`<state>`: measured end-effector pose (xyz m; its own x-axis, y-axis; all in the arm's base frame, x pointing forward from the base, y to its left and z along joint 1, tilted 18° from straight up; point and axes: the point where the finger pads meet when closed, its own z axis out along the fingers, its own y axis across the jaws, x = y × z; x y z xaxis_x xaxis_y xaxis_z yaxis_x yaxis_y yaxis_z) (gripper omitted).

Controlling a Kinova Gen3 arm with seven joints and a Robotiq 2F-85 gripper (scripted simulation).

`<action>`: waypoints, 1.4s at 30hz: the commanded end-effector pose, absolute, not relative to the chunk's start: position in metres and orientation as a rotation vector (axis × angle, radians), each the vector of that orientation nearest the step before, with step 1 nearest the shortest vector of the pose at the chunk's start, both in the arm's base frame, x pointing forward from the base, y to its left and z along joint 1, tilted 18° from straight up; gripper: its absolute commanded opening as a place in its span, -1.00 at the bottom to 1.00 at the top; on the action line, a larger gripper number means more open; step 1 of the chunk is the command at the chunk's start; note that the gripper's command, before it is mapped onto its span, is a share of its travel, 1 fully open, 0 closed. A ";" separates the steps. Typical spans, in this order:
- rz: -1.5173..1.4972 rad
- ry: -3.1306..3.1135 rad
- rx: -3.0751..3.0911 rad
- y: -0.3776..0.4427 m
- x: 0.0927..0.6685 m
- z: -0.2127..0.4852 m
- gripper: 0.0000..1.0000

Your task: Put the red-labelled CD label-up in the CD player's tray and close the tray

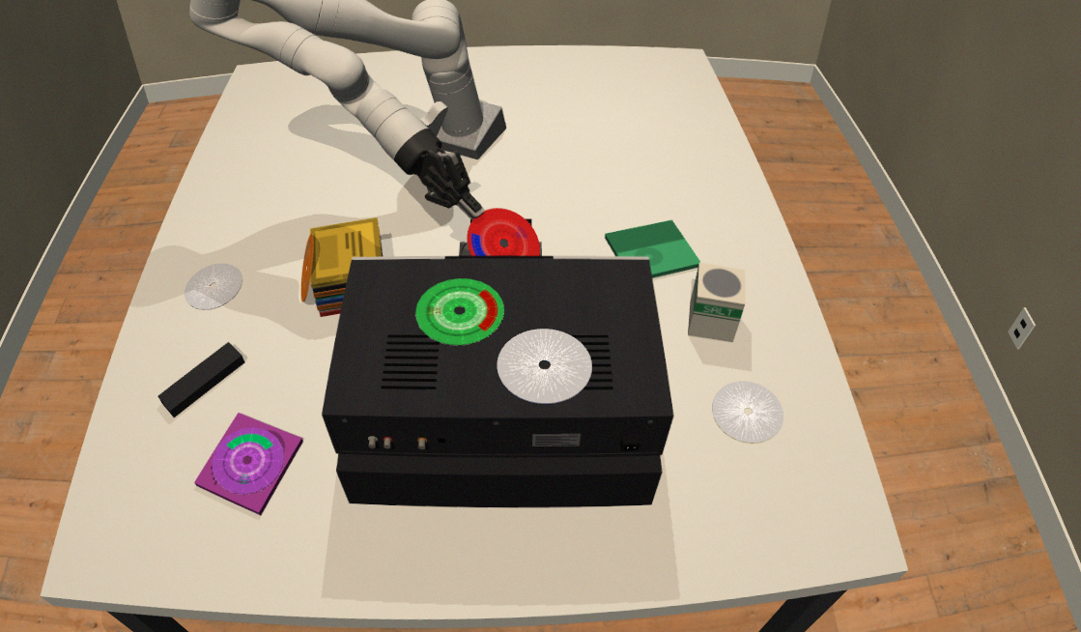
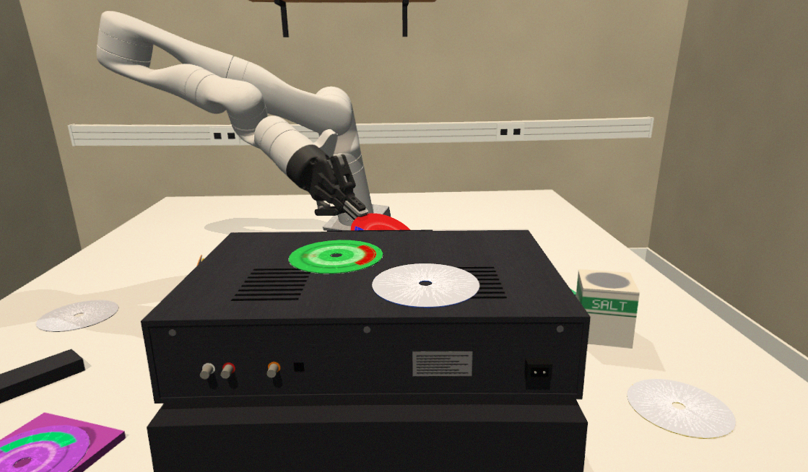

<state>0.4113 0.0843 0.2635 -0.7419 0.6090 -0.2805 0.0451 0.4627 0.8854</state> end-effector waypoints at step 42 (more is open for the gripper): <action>1.264 2.132 0.533 0.084 0.413 0.264 -0.52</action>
<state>0.4113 0.0843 0.2635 -0.7419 0.6090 -0.2806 0.0450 0.4628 0.8853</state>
